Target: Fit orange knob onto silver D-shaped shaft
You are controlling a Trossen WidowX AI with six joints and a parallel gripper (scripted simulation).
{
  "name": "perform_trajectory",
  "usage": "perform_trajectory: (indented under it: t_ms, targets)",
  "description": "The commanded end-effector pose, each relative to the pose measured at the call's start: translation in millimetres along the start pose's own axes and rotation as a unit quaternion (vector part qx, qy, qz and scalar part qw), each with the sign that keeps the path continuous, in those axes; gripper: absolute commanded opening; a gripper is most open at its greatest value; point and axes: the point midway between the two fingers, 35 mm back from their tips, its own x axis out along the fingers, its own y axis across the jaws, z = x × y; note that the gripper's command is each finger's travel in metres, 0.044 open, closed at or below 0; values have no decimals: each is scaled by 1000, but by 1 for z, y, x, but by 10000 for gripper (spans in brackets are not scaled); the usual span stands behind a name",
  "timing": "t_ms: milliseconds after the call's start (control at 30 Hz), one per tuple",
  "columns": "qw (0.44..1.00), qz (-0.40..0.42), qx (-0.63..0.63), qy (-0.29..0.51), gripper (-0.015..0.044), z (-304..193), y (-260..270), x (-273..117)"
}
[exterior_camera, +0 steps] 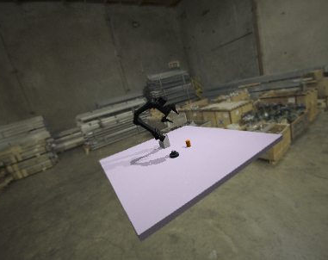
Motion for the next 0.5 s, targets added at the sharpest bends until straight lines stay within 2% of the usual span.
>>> perform_trajectory:
  t_ms: [0, 167, 400, 467]
  targets:
    - [971, -84, -212, 74, 440, -22, 4, 66]
    - [890, -136, -404, 163, 440, -49, -2, 121]
    - [708, -160, -620, 297, 440, -93, -23, 184]
    - [698, -159, -629, 304, 440, -94, -23, 187]
